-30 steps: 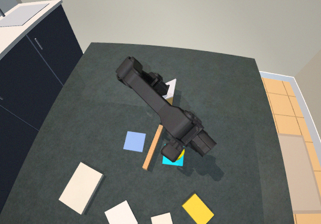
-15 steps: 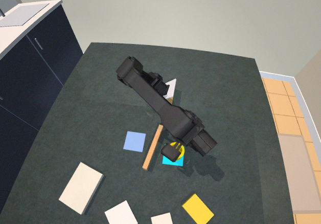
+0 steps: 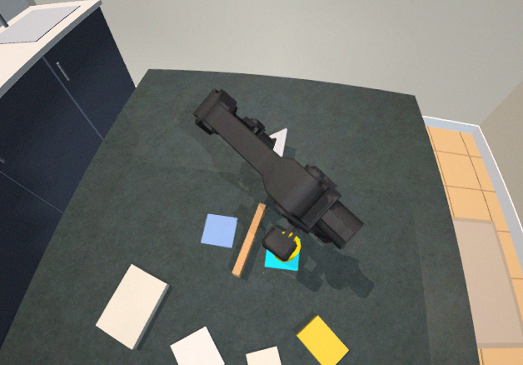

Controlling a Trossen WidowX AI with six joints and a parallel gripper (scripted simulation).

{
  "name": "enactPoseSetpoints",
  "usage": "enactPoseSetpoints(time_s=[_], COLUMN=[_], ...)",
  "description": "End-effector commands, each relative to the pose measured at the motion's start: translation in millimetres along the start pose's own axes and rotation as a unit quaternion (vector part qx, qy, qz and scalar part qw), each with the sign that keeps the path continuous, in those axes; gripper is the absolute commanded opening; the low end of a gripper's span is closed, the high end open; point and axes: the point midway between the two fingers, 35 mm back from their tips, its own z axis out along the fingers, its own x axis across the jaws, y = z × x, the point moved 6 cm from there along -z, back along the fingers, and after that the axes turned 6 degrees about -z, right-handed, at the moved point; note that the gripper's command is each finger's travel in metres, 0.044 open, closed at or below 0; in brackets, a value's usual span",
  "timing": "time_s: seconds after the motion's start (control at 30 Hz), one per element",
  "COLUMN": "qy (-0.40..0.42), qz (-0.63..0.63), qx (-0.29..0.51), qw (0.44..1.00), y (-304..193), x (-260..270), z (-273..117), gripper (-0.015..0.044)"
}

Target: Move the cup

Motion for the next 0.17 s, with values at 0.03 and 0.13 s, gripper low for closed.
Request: enactPoseSetpoints(time_s=[0.03, 0.13], qy=[0.001, 0.001], qz=[0.004, 0.004], qx=[-0.002, -0.002], qw=[1.0, 1.0], y=[-0.1, -0.4], x=[-0.1, -0.3], z=[-15.2, -18.3], gripper=[0.044, 0.044])
